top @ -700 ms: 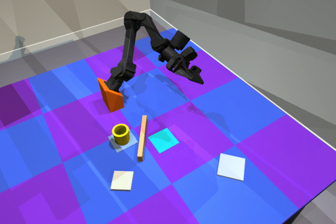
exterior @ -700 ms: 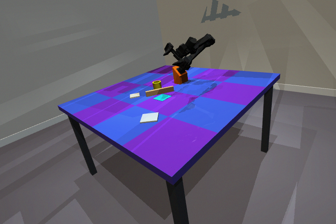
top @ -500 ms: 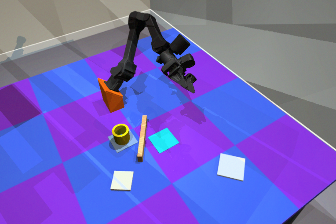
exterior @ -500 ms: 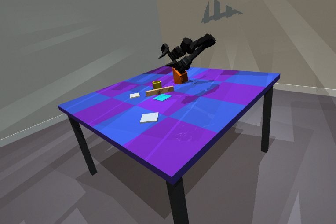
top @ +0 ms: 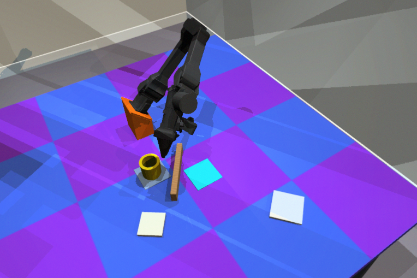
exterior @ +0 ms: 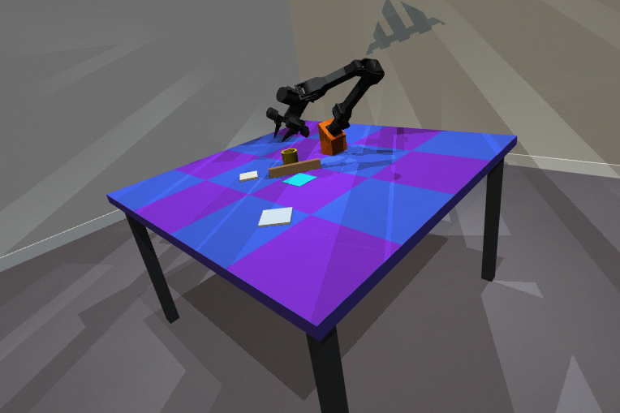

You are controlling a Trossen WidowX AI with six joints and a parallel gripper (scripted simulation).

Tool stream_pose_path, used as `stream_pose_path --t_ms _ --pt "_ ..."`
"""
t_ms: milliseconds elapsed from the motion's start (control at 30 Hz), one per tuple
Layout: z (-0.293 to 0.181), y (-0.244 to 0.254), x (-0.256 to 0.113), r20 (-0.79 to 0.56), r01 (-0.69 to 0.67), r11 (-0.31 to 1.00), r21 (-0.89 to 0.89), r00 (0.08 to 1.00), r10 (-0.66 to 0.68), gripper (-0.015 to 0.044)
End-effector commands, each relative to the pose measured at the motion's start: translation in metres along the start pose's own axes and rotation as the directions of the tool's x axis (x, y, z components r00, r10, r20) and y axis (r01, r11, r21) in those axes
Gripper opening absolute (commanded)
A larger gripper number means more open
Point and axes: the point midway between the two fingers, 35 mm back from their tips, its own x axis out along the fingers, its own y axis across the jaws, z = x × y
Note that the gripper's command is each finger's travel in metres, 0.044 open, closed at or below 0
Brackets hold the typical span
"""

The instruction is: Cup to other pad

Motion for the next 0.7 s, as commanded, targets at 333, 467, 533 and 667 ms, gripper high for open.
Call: stream_pose_path --t_ms 333,467,533,667 --pt "-0.073 0.068 0.019 0.157 -0.583 0.786 -0.206 0.773 0.614 0.0167" --pt "-0.073 0.068 0.019 0.157 -0.583 0.786 -0.206 0.773 0.614 0.0167" --pt "-0.073 0.069 0.02 0.157 -0.583 0.786 -0.206 0.773 0.614 0.0167" --pt "-0.073 0.071 0.024 0.157 -0.582 0.787 -0.206 0.774 0.614 0.0167"
